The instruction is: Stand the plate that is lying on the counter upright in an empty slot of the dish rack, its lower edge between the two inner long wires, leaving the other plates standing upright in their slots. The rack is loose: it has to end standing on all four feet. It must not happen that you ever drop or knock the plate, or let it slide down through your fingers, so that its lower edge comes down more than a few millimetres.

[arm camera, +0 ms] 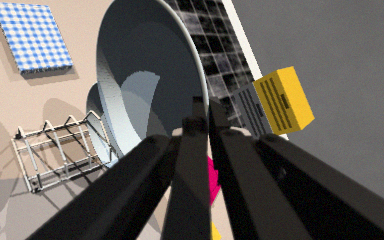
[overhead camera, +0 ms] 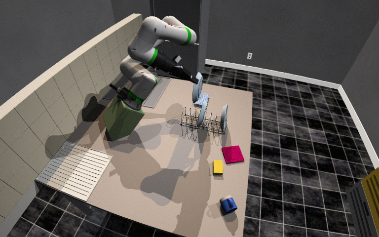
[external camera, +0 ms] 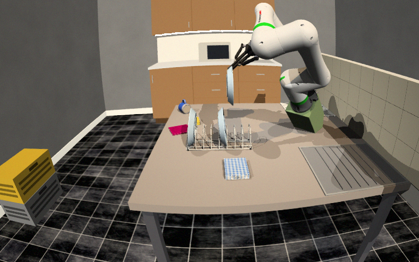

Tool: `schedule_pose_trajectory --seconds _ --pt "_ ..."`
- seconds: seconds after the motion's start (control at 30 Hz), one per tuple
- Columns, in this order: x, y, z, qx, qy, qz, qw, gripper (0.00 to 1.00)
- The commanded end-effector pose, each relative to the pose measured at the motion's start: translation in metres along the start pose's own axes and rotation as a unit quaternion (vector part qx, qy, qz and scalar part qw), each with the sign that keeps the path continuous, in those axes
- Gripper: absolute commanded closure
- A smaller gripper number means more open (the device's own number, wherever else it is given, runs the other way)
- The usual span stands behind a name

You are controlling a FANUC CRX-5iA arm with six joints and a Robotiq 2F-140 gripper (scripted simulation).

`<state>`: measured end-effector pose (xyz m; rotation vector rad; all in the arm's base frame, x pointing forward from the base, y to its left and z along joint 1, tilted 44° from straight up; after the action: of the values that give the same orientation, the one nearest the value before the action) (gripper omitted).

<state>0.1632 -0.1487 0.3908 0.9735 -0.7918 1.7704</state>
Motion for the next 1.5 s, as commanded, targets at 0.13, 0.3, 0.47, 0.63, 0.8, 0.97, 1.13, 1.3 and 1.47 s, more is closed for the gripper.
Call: schedule_pose_trajectory --seconds 0.13,0.3,0.47,0.63,0.8,0.97,1.13,1.3,1.47 --pt "-0.003 -0.003 -0.002 0.002 0.000 0.000 1.000 0.90" --pt "-0.005 -0.005 -0.004 0.004 0.000 0.000 1.000 0.90" --pt "-0.006 -0.006 -0.004 0.004 0.000 -0.001 1.000 0.90" --pt "-0.006 -0.006 -0.004 0.004 0.000 -0.001 1.000 0.90" --pt "-0.006 -0.006 -0.004 0.004 0.000 -0.001 1.000 0.90" --pt "-0.007 -0.007 -0.005 0.004 0.000 -0.001 1.000 0.90" --pt "-0.009 -0.010 -0.008 0.004 0.000 -0.001 1.000 0.90" --pt "-0.012 -0.012 -0.010 0.004 0.000 -0.001 1.000 0.90" --pt "-0.016 -0.017 -0.014 0.004 0.000 -0.001 1.000 0.90"
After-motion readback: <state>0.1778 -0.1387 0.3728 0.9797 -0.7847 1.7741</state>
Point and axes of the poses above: the point where the finger pads meet when closed, its own y axis back along the fingers, its own z axis across the jaws, x = y × z, the point moved 6 cm from there along y, back along the fingers, and after that the axes turned 9 degrees about -y, right-handed, at the moved point
